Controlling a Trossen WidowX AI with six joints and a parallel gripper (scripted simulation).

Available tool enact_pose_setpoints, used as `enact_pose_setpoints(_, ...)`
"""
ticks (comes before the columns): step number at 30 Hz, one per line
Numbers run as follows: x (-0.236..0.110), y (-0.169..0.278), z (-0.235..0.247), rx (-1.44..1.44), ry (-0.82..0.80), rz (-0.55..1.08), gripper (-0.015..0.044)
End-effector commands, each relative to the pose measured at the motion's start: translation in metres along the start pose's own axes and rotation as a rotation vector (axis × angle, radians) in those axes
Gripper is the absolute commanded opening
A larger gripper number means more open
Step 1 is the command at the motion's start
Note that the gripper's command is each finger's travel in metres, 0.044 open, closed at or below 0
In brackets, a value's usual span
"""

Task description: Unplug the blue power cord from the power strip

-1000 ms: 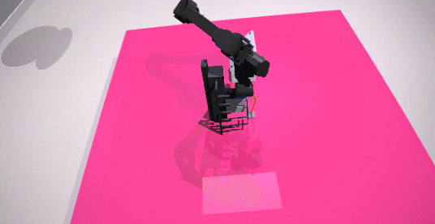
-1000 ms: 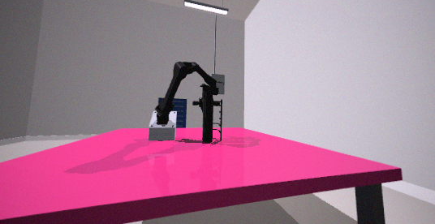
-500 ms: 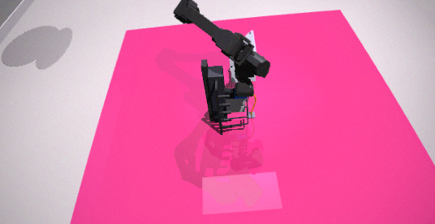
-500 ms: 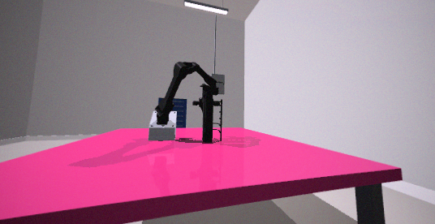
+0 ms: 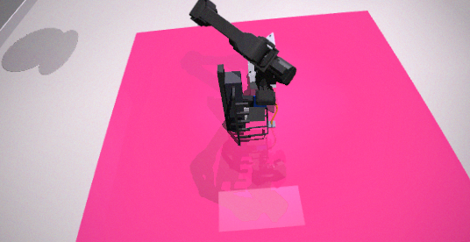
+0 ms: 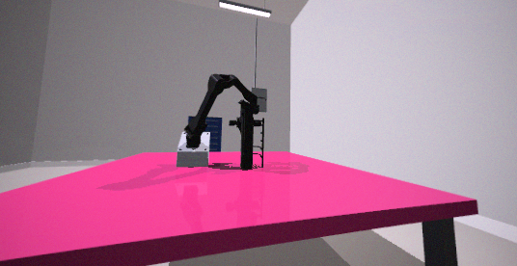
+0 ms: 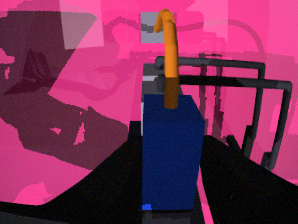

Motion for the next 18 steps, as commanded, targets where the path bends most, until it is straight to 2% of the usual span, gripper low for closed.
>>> enact_pose_setpoints(1,-0.006,-0.028,0.005,-0.009,-0.009,-0.064,0.0000)
enact_pose_setpoints(14,-0.011,-0.048,0.011,-0.010,-0.009,-0.064,0.0000)
enact_pose_setpoints(15,-0.006,-0.036,0.006,0.006,-0.014,-0.060,0.0026)
enact_pose_setpoints(18,-0.006,-0.036,0.006,0.006,-0.014,-0.060,0.0105)
Point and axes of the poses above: the point midway between the two fingers, 35 mm back from their tips, its own x axis out along the fingers, its own z axis across the jaws, y = z × x, the point moved 3 cm from there along -x, back along the fingers, and after that the axes turned 10 degrees about x, right-handed, at the moved point
